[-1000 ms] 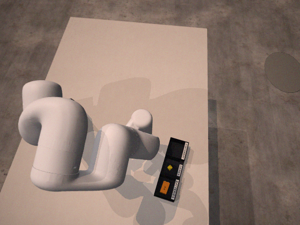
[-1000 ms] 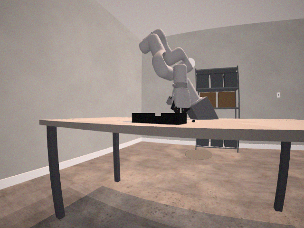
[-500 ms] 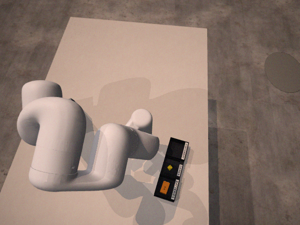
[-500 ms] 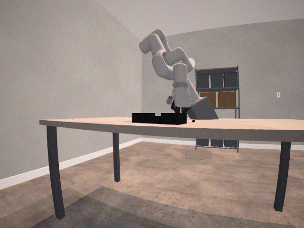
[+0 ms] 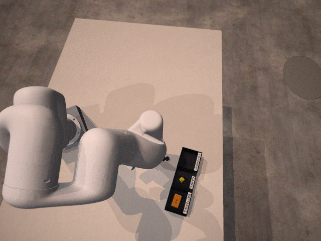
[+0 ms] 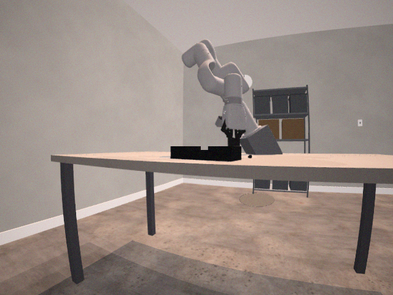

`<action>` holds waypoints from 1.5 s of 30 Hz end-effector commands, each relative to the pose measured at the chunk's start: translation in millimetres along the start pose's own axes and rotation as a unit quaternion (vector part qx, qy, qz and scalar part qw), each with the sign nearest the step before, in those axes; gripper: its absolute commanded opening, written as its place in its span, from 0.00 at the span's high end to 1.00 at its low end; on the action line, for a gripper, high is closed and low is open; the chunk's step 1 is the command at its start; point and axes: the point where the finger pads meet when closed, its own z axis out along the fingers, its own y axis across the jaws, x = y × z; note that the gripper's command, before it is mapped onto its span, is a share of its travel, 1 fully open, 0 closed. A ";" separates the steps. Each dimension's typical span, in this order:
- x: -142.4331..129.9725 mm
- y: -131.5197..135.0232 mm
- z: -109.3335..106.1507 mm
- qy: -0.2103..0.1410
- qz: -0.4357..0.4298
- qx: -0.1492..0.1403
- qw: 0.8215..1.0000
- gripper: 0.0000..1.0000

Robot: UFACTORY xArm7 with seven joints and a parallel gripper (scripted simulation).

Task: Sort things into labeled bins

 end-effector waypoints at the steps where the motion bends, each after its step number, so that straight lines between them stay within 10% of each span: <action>1: -0.6 -1.1 -20.3 0.000 0.000 -0.001 1.000 1.00; 27: -0.5 -1.0 -26.9 0.000 0.000 0.000 1.000 1.00; 45: -7.6 -80.7 -26.9 0.000 -0.050 0.000 0.999 1.00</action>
